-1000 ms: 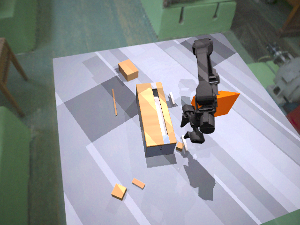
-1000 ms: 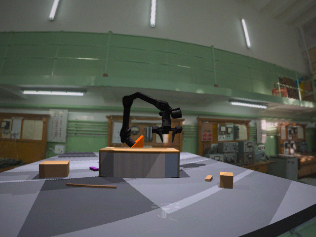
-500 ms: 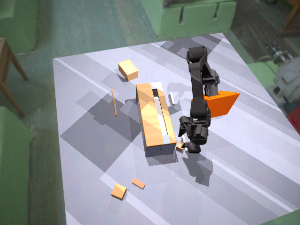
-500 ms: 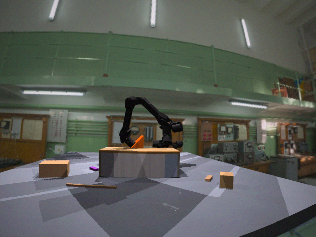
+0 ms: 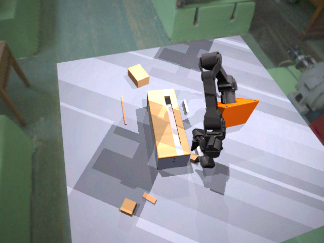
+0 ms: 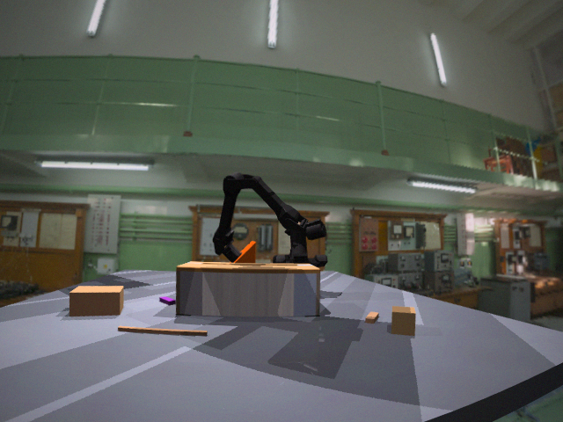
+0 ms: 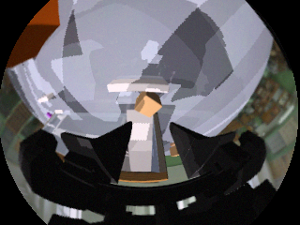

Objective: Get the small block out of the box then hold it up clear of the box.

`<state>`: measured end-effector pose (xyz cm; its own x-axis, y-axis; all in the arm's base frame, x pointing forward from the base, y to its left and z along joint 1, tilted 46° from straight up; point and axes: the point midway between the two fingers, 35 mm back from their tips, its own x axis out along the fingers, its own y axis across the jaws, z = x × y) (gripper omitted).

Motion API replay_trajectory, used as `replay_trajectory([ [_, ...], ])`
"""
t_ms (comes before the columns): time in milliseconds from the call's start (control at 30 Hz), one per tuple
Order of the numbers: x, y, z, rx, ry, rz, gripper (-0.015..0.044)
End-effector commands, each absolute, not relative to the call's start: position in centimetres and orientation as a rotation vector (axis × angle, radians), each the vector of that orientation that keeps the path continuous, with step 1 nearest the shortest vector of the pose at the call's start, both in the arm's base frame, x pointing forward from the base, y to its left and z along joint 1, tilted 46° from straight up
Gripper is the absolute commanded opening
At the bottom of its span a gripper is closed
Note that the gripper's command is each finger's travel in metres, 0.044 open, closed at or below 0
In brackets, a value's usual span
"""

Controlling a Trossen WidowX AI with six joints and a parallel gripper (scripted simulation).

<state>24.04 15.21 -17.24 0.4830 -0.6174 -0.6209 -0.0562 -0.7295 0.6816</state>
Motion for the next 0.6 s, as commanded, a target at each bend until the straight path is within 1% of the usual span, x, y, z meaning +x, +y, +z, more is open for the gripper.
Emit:
replay_trajectory([
  [0,23.9,14.3,-17.8,2.12,-0.555,-1.225,0.0285],
  [567,24.3,12.3,-19.6,2.119,-0.556,-1.223,0.0285],
])
